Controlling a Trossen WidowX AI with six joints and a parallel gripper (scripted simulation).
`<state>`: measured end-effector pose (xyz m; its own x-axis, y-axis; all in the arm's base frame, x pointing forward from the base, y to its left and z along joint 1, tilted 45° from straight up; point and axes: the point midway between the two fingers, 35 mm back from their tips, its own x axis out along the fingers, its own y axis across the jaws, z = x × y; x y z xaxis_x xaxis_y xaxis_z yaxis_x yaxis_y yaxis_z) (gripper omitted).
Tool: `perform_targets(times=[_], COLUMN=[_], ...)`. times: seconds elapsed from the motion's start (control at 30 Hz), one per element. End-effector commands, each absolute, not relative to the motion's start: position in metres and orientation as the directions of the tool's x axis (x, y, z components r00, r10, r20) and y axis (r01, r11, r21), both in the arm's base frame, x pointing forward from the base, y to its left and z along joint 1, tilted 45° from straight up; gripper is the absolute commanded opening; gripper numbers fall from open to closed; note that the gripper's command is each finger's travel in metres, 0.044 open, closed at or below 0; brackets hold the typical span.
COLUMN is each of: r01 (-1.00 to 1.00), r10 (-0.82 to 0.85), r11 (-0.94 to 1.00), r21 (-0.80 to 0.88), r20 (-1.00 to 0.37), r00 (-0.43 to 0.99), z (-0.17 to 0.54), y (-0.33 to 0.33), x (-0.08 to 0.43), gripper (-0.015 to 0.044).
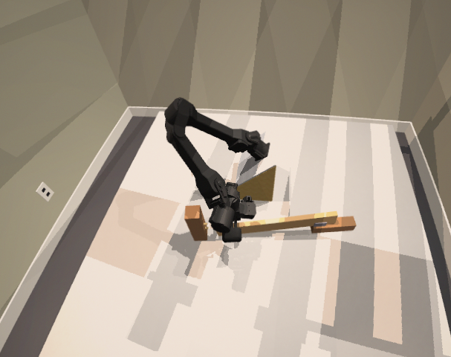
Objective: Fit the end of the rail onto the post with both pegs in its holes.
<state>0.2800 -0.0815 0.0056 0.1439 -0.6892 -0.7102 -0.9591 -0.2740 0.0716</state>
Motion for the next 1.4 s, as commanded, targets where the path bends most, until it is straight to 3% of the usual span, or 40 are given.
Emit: perform_targets(times=[0.0,0.9,1.37], r01=[-0.958,-0.957,-0.957], r10=[-0.688,-0.692,-0.692], r11=[-0.276,-0.276,-0.276], r21=[0.084,0.086,0.086], r20=[-0.713,-0.709,-0.709], r00=[0.136,0.136,0.136], z=[-0.002,-0.029,-0.029], y=[-0.087,-0.116,-0.116], x=[0.278,0.281,0.281], gripper=[0.0440,0.0440,0.0072])
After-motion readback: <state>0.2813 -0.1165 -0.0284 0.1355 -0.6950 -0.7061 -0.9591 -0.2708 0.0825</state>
